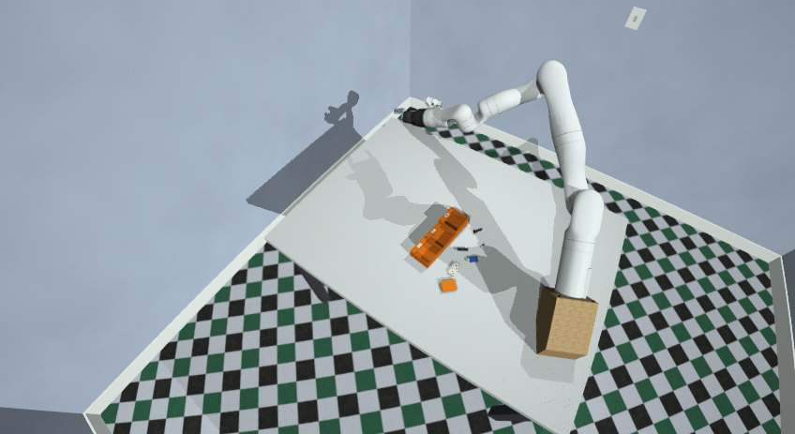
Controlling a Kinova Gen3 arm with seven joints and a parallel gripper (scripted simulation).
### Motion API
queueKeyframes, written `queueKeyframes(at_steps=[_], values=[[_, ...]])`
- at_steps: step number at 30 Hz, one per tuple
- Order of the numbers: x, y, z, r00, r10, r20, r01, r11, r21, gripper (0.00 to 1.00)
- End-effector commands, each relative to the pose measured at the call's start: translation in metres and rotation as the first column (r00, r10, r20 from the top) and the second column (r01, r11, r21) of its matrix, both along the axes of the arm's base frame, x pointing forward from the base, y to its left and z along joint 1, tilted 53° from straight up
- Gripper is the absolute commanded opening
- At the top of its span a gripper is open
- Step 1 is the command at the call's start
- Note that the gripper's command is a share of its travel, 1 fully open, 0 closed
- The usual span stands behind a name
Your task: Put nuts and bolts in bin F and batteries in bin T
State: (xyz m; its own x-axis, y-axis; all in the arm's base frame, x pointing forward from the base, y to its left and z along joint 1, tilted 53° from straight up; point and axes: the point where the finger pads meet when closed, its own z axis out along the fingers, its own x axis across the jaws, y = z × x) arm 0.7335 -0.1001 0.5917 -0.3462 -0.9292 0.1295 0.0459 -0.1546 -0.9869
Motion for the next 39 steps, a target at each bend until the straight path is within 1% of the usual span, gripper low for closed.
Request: queueKeyframes(at_steps=[1, 17, 18, 20, 21, 23, 25, 26, 28, 29, 30, 32, 34, 37, 38, 39], values=[[0.000, 0.001, 0.001, 1.000, 0.002, 0.002, -0.002, 1.000, 0.000, 1.00], [0.000, 0.001, 0.001, 1.000, 0.002, 0.002, -0.002, 1.000, 0.000, 1.00], [-0.006, 0.004, -0.005, 0.999, -0.020, 0.026, 0.020, 0.999, 0.038, 0.31], [-0.006, 0.013, -0.019, 0.999, -0.023, 0.047, 0.017, 0.991, 0.135, 0.31], [-0.006, 0.015, -0.023, 0.998, -0.025, 0.057, 0.015, 0.983, 0.183, 0.31], [-0.006, 0.015, -0.023, 0.997, -0.031, 0.077, 0.009, 0.960, 0.278, 0.31], [-0.009, 0.022, -0.037, 0.994, -0.048, 0.095, 0.009, 0.929, 0.370, 0.31], [-0.010, 0.022, -0.038, 0.993, -0.055, 0.102, 0.009, 0.913, 0.407, 0.31], [-0.014, 0.029, -0.053, 0.990, -0.078, 0.117, 0.010, 0.869, 0.494, 0.31], [-0.014, 0.030, -0.054, 0.989, -0.086, 0.122, 0.010, 0.852, 0.523, 0.31], [-0.014, 0.029, -0.054, 0.989, -0.086, 0.122, 0.010, 0.852, 0.523, 0.31], [-0.019, 0.036, -0.069, 0.985, -0.114, 0.133, 0.011, 0.798, 0.603, 0.31], [-0.019, 0.036, -0.069, 0.985, -0.114, 0.133, 0.011, 0.798, 0.603, 0.31], [-0.027, 0.044, -0.091, 0.977, -0.162, 0.142, 0.013, 0.703, 0.712, 0.31], [-0.027, 0.044, -0.092, 0.976, -0.166, 0.143, 0.013, 0.695, 0.719, 0.31], [-0.030, 0.047, -0.099, 0.972, -0.184, 0.143, 0.014, 0.660, 0.751, 0.31]])
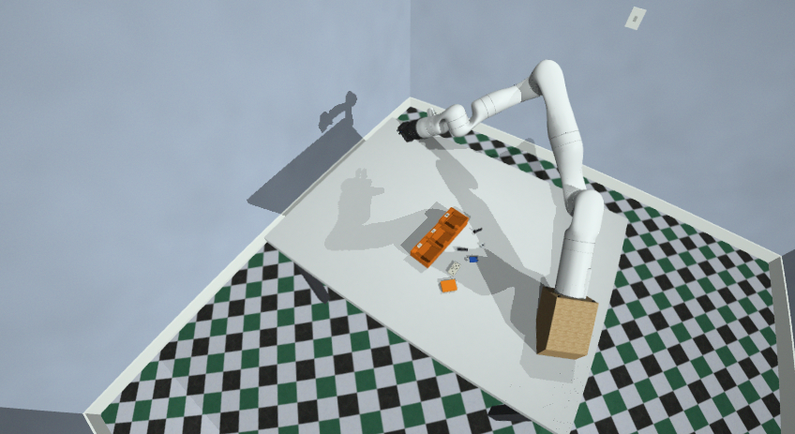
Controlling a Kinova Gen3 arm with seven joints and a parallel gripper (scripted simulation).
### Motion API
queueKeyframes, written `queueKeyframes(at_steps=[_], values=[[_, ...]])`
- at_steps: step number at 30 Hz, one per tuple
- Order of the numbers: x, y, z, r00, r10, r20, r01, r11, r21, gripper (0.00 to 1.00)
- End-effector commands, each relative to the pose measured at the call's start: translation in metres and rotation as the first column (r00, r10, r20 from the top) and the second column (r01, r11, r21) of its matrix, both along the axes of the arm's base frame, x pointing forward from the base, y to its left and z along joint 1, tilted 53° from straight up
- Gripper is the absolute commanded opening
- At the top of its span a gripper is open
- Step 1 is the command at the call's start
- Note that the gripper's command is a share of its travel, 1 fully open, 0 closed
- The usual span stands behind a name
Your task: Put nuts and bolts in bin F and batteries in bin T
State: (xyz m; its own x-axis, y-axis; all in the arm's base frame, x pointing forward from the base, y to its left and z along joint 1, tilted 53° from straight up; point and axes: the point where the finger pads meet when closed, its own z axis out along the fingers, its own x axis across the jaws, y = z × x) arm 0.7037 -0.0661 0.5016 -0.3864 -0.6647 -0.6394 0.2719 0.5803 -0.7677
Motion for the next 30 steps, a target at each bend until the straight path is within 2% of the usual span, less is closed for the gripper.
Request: queueKeyframes(at_steps=[1, 3, 5, 7, 9, 10, 12, 14, 16, 18, 20, 22, 24, 26, 27, 29, 30], values=[[-0.003, 0.016, -0.016, 1.000, -0.007, 0.014, 0.006, 0.997, 0.083, 0.31], [-0.006, 0.018, -0.022, 1.000, -0.014, 0.019, 0.012, 0.994, 0.108, 0.31], [-0.012, 0.024, -0.036, 0.998, -0.045, 0.035, 0.037, 0.979, 0.202, 0.31], [-0.016, 0.026, -0.043, 0.998, -0.052, 0.038, 0.042, 0.974, 0.224, 0.31], [-0.023, 0.032, -0.057, 0.995, -0.089, 0.049, 0.069, 0.947, 0.314, 0.31], [-0.027, 0.034, -0.064, 0.994, -0.097, 0.050, 0.075, 0.940, 0.333, 0.31], [-0.027, 0.034, -0.064, 0.994, -0.097, 0.050, 0.075, 0.940, 0.333, 0.31], [-0.035, 0.040, -0.078, 0.989, -0.139, 0.056, 0.103, 0.902, 0.418, 0.31], [-0.041, 0.043, -0.087, 0.988, -0.147, 0.057, 0.108, 0.894, 0.434, 0.31], [-0.049, 0.049, -0.100, 0.979, -0.194, 0.058, 0.137, 0.847, 0.514, 0.31], [-0.055, 0.052, -0.110, 0.978, -0.201, 0.057, 0.142, 0.839, 0.526, 0.31], [-0.065, 0.058, -0.122, 0.966, -0.252, 0.053, 0.171, 0.783, 0.598, 0.31], [-0.072, 0.062, -0.132, 0.965, -0.259, 0.052, 0.175, 0.775, 0.608, 0.31], [-0.082, 0.067, -0.144, 0.949, -0.313, 0.042, 0.205, 0.711, 0.673, 0.31], [-0.087, 0.069, -0.150, 0.947, -0.318, 0.041, 0.207, 0.704, 0.679, 0.31], [-0.087, 0.069, -0.150, 0.947, -0.318, 0.041, 0.207, 0.704, 0.679, 0.31], [-0.093, 0.072, -0.156, 0.937, -0.347, 0.034, 0.222, 0.670, 0.708, 0.31]])
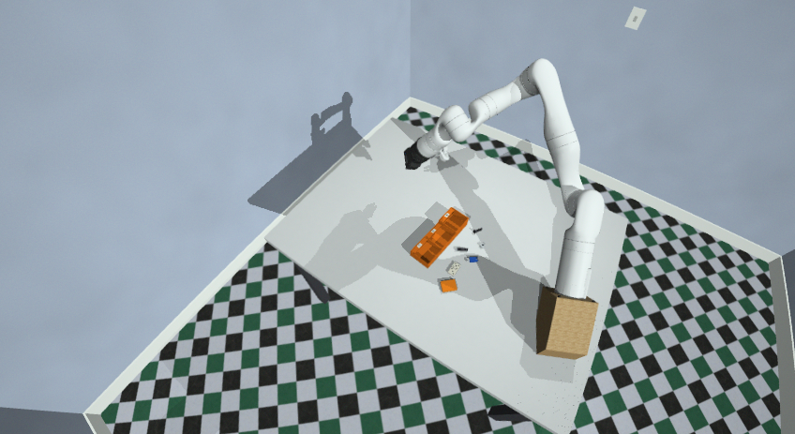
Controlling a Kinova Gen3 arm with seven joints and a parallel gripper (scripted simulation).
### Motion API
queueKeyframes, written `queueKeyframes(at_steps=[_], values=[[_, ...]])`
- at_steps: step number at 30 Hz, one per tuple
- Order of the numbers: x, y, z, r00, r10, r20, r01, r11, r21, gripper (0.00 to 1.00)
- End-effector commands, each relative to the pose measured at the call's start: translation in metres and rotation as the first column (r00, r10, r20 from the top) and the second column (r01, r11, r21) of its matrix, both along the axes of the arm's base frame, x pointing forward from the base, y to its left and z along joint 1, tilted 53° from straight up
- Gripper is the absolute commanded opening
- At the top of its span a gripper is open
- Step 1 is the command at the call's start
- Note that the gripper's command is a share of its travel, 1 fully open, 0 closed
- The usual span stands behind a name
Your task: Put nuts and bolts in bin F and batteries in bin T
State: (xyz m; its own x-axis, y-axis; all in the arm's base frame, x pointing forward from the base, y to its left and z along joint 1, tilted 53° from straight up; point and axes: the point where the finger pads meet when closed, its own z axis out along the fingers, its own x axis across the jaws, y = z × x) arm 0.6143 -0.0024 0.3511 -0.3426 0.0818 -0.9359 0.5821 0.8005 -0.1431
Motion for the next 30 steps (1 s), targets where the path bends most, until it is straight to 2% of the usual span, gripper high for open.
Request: queueKeyframes(at_steps=[1, 4, 6, 8, 10, 13, 14, 16, 17, 19, 21, 23, 24, 26, 28, 30], values=[[-0.008, 0.011, -0.012, 0.999, -0.039, 0.010, 0.038, 0.997, 0.065, 0.31], [-0.021, 0.017, -0.025, 0.999, -0.043, 0.011, 0.042, 0.997, 0.071, 0.31], [-0.032, 0.022, -0.037, 0.994, -0.107, 0.019, 0.103, 0.984, 0.148, 0.31], [-0.043, 0.026, -0.047, 0.994, -0.111, 0.019, 0.106, 0.983, 0.152, 0.31], [-0.055, 0.031, -0.057, 0.984, -0.179, 0.023, 0.170, 0.960, 0.223, 0.31], [-0.066, 0.036, -0.067, 0.983, -0.181, 0.023, 0.172, 0.959, 0.225, 0.31], [-0.072, 0.038, -0.072, 0.976, -0.218, 0.023, 0.205, 0.944, 0.258, 0.31], [-0.072, 0.038, -0.072, 0.976, -0.218, 0.023, 0.205, 0.944, 0.258, 0.31], [-0.078, 0.041, -0.077, 0.967, -0.254, 0.021, 0.237, 0.927, 0.291, 0.31], [-0.091, 0.046, -0.086, 0.967, -0.254, 0.021, 0.237, 0.927, 0.291, 0.31], [-0.104, 0.050, -0.095, 0.944, -0.328, 0.016, 0.302, 0.887, 0.349, 0.31], [-0.117, 0.055, -0.104, 0.944, -0.328, 0.016, 0.302, 0.887, 0.349, 0.31], [-0.117, 0.055, -0.104, 0.944, -0.328, 0.016, 0.302, 0.887, 0.349, 0.31], [-0.130, 0.059, -0.113, 0.915, -0.402, 0.009, 0.366, 0.841, 0.399, 0.31], [-0.144, 0.064, -0.121, 0.915, -0.402, 0.009, 0.366, 0.841, 0.399, 0.31], [-0.158, 0.068, -0.129, 0.880, -0.476, 0.001, 0.426, 0.790, 0.441, 0.31]])
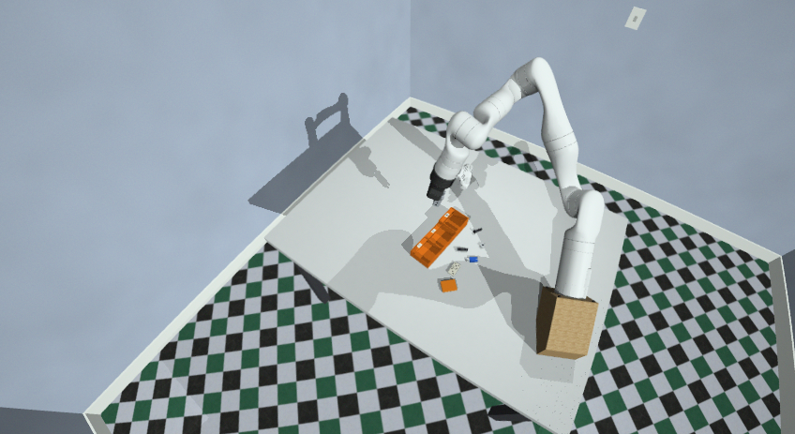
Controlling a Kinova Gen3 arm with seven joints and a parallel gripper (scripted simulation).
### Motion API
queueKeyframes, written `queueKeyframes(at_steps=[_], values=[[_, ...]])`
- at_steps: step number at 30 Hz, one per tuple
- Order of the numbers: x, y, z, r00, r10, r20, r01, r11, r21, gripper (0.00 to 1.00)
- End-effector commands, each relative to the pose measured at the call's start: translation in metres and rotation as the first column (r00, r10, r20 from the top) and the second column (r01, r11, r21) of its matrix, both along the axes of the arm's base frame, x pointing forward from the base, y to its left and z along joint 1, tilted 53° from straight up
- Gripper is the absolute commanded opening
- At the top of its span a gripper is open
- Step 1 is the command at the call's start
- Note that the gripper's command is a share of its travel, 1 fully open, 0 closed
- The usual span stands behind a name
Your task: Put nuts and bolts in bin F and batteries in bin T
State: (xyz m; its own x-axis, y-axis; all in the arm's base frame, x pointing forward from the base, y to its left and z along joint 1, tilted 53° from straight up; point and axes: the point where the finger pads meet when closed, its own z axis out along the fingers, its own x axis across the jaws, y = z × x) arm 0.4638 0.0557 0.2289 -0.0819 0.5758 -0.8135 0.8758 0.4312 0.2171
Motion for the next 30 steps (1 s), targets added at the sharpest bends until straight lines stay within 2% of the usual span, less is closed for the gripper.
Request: queueKeyframes(at_steps=[1, 3, 5, 8, 9, 11, 13, 15, 17, 20, 22, 24, 30], values=[[-0.015, 0.012, -0.010, 1.000, -0.019, 0.001, 0.019, 1.000, 0.016, 0.31], [-0.015, 0.012, -0.010, 1.000, -0.019, 0.001, 0.019, 1.000, 0.016, 0.31], [-0.030, 0.016, -0.018, 0.995, -0.102, 0.012, 0.101, 0.993, 0.054, 0.31], [-0.051, 0.022, -0.028, 0.995, -0.102, 0.012, 0.102, 0.993, 0.054, 0.31], [-0.052, 0.022, -0.028, 0.995, -0.102, 0.012, 0.102, 0.993, 0.054, 0.31], [-0.067, 0.026, -0.035, 0.982, -0.186, 0.021, 0.184, 0.979, 0.085, 0.31], [-0.082, 0.030, -0.041, 0.982, -0.186, 0.021, 0.184, 0.979, 0.085, 0.31], [-0.098, 0.033, -0.046, 0.962, -0.270, 0.029, 0.265, 0.958, 0.110, 0.31], [-0.113, 0.037, -0.051, 0.962, -0.270, 0.029, 0.265, 0.958, 0.110, 0.31], [-0.114, 0.037, -0.051, 0.962, -0.270, 0.029, 0.265, 0.958, 0.110, 0.31], [-0.130, 0.040, -0.056, 0.935, -0.352, 0.038, 0.345, 0.930, 0.128, 0.31], [-0.145, 0.044, -0.060, 0.935, -0.352, 0.038, 0.345, 0.930, 0.128, 0.31], [-0.146, 0.044, -0.060, 0.935, -0.352, 0.038, 0.345, 0.930, 0.128, 0.31]])
